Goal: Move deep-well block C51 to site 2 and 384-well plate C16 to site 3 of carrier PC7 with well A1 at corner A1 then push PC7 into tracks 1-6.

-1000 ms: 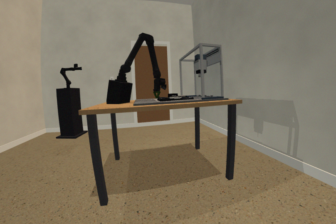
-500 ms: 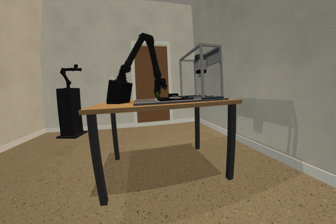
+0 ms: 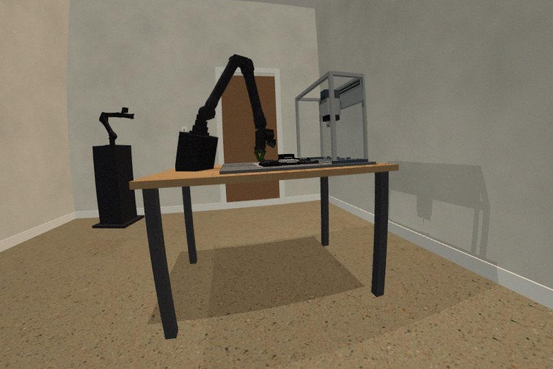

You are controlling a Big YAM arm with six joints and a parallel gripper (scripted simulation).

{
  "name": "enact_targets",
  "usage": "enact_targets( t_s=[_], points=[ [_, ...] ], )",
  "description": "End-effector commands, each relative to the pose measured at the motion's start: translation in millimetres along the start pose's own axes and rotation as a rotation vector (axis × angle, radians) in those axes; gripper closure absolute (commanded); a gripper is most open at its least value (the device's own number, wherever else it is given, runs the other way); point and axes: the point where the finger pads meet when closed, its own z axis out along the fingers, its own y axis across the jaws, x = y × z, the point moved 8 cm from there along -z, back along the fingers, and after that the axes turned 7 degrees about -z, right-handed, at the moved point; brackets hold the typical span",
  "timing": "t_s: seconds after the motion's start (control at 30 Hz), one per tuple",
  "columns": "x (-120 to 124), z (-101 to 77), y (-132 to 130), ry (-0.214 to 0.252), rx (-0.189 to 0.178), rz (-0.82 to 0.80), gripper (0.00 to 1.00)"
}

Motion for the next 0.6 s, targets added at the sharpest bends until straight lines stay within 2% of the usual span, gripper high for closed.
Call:
enact_targets(
  t_s=[0.0,0.57],
  points=[
    [-37,-2.5,-1,-0.057,-0.005,0.011,0.2],
    [-53,-3.6,-4,-0.059,-0.006,0.011,0.2]
  ],
)
